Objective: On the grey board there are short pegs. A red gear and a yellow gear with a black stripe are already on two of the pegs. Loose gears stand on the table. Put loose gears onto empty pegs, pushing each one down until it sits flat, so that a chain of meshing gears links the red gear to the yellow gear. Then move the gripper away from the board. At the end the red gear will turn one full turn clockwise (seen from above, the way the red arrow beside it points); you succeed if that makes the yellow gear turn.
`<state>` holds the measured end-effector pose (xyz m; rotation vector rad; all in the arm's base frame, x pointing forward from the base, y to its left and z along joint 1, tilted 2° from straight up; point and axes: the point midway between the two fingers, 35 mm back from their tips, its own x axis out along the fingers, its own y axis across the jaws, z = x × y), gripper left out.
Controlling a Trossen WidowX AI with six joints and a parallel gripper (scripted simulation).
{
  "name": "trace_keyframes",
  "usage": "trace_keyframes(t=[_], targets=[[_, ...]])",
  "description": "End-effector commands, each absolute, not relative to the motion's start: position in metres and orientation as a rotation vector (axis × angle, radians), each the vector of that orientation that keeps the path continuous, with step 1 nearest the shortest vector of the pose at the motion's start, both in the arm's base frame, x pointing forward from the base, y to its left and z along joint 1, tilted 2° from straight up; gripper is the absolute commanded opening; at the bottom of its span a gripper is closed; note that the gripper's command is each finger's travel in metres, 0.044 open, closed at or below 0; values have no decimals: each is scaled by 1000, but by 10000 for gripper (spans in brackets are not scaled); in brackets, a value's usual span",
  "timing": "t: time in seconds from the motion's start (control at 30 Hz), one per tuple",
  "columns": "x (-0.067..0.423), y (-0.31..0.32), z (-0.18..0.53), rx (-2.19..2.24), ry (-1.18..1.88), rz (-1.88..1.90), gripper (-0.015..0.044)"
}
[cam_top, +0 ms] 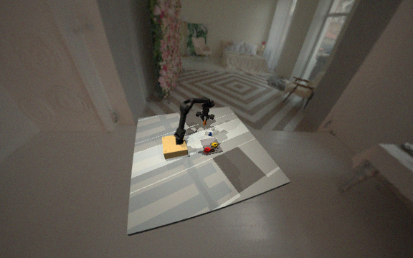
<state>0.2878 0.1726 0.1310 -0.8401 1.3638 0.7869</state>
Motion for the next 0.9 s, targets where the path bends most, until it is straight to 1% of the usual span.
trace_keyframes(t=[0.0,0.87], targets=[[294,164,129,-840,1364,784,0],[327,109,115,-790,1375,730,0]])
